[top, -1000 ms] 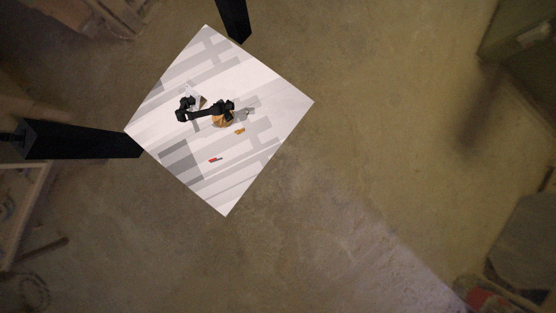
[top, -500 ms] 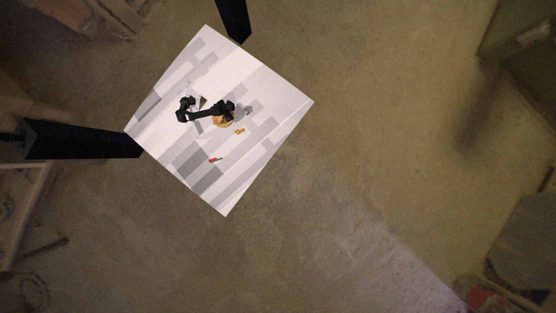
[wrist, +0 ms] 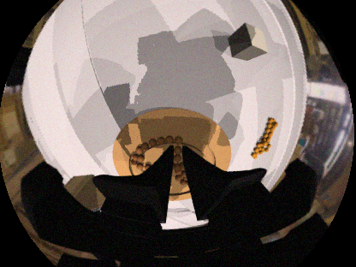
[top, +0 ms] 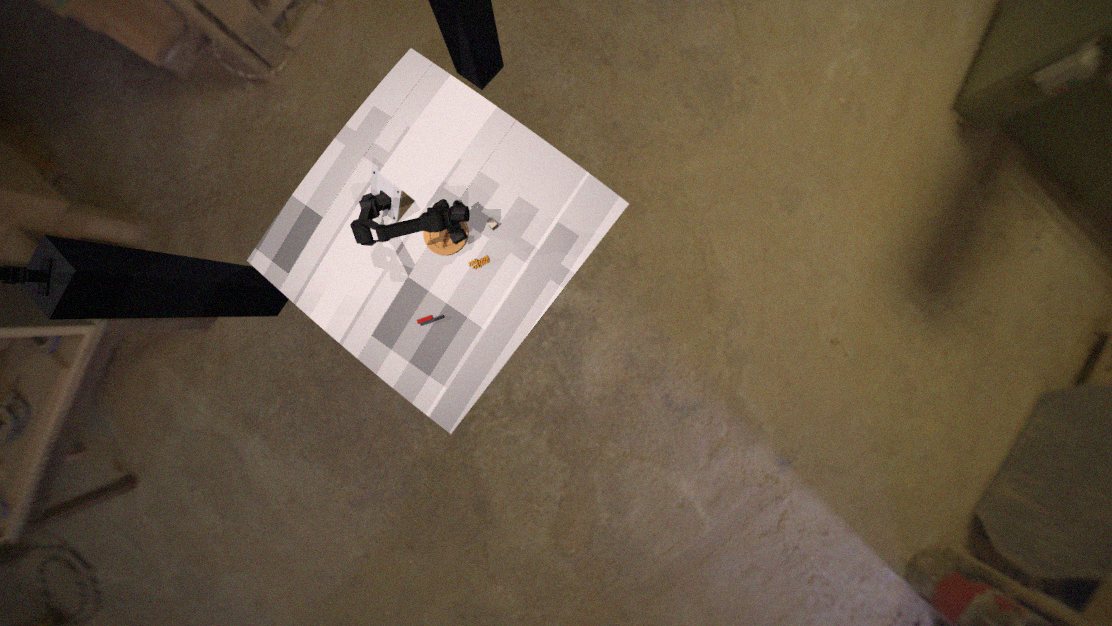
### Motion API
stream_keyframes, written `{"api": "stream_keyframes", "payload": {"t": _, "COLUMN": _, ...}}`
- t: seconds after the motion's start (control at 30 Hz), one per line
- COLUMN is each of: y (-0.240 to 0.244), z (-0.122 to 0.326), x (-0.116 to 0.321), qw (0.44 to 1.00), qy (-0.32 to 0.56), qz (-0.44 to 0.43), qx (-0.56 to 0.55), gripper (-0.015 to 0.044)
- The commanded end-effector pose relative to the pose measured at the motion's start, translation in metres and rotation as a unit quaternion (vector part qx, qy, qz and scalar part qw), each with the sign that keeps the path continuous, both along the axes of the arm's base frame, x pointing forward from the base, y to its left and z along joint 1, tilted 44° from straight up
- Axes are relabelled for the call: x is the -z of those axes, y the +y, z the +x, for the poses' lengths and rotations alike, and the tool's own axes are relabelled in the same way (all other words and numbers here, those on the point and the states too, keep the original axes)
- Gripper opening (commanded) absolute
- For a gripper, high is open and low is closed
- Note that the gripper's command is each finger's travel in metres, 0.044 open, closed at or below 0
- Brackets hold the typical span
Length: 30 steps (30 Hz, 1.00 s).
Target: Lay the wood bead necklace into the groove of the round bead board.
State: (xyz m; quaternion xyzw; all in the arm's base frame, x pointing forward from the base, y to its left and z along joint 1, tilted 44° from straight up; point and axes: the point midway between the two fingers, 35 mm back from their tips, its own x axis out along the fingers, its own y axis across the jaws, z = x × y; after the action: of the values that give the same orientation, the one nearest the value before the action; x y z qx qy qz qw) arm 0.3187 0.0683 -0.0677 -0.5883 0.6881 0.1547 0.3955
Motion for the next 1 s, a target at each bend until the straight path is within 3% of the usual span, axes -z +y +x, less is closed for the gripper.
{"api": "stream_keyframes", "payload": {"t": 0.0, "y": 0.0, "z": 0.0, "x": 0.0, "qw": 1.0, "qy": 0.0, "qz": 0.0, "qx": 0.0, "gripper": 0.0}}
{"api": "stream_keyframes", "payload": {"t": 0.97, "y": 0.008, "z": 0.015, "x": -0.002, "qw": 1.0, "qy": 0.0, "qz": -0.002, "qx": -0.002, "gripper": 0.0}}
